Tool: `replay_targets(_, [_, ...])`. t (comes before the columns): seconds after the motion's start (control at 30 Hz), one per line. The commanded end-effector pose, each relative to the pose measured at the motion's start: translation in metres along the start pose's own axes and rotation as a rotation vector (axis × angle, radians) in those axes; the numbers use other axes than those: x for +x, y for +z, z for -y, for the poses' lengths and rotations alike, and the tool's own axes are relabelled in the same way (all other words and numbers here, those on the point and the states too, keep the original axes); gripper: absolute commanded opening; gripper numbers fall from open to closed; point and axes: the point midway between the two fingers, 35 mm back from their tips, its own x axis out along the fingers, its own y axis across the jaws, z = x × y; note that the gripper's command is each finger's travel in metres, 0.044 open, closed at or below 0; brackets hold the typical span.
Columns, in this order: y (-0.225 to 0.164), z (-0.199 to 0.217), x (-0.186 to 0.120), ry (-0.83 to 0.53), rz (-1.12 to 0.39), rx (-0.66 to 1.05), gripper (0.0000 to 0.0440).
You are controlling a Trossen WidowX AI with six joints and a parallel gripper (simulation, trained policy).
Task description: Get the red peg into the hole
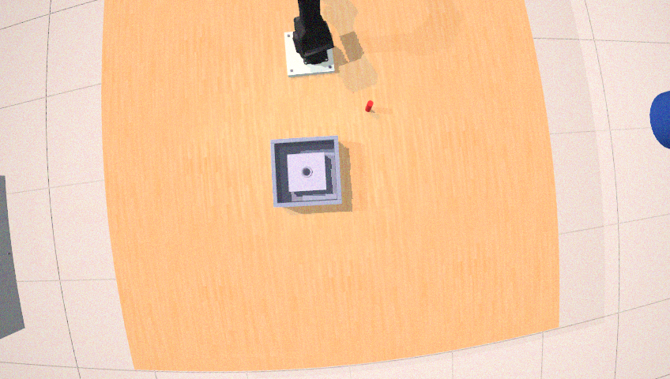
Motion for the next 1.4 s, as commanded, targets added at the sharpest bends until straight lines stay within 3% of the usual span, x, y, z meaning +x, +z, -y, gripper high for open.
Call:
replay_targets(0.0, [-0.003,-0.003,-0.003,0.014,-0.011,0.003,0.0426])
replay_targets(0.27, [-0.052,-0.035,-0.058,0.153,-0.205,-0.045,0.0440])
replay_targets(0.7, [-0.117,-0.063,-0.190,0.396,-0.552,-0.209,0.0440])
replay_targets(1.03, [-0.131,-0.063,-0.303,0.622,-0.783,-0.341,0.0440])
replay_targets(1.37, [-0.118,-0.042,-0.412,0.878,-0.980,-0.475,0.0440])
